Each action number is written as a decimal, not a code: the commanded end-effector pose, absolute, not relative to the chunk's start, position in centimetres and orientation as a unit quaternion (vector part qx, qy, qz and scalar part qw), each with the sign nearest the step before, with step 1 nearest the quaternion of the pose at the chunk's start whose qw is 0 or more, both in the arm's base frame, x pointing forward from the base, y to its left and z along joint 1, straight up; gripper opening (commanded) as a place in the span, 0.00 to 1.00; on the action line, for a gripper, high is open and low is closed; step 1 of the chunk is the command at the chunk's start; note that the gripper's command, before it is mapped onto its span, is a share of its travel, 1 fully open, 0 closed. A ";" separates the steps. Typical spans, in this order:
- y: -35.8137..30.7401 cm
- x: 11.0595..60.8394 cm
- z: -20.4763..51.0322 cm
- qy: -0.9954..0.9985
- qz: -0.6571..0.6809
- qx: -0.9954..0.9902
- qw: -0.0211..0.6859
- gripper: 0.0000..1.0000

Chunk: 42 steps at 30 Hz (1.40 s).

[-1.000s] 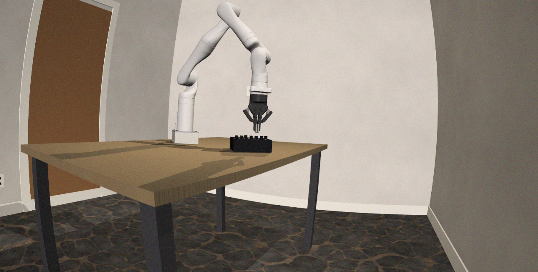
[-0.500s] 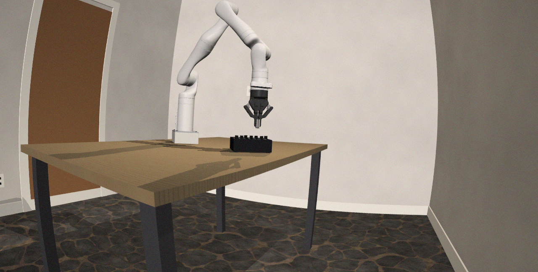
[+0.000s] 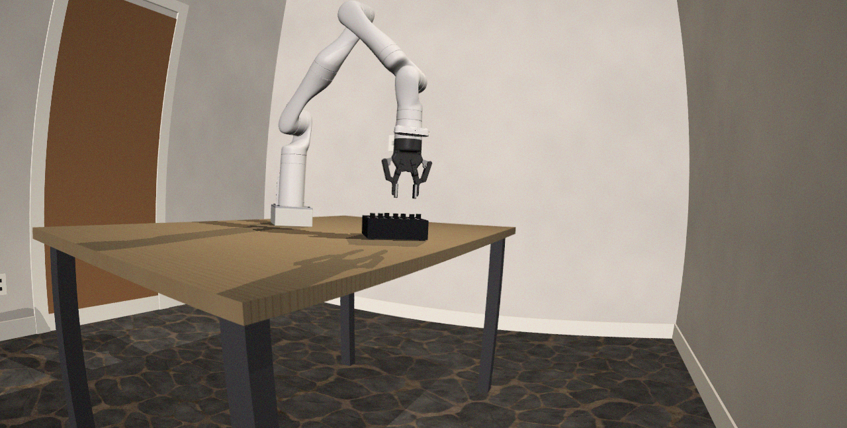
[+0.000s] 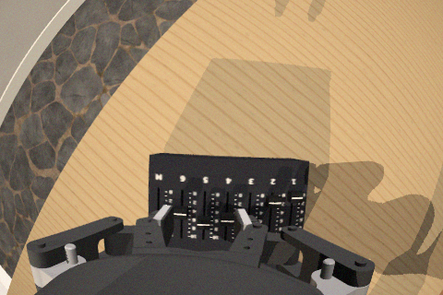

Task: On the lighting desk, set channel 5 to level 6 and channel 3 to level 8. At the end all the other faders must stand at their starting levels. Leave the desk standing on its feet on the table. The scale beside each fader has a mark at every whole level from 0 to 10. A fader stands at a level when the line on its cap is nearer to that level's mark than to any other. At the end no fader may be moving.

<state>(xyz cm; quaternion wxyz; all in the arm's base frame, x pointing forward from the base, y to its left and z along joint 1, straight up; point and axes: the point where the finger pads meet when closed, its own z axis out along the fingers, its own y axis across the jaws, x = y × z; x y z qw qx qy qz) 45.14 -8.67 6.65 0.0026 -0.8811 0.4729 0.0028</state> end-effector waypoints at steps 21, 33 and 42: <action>-8.8 45.3 13.9 0.473 -0.001 -0.881 0.004 1.00; -8.8 45.3 14.0 0.473 -0.001 -0.881 0.004 1.00; -8.8 45.3 14.0 0.473 -0.001 -0.881 0.004 1.00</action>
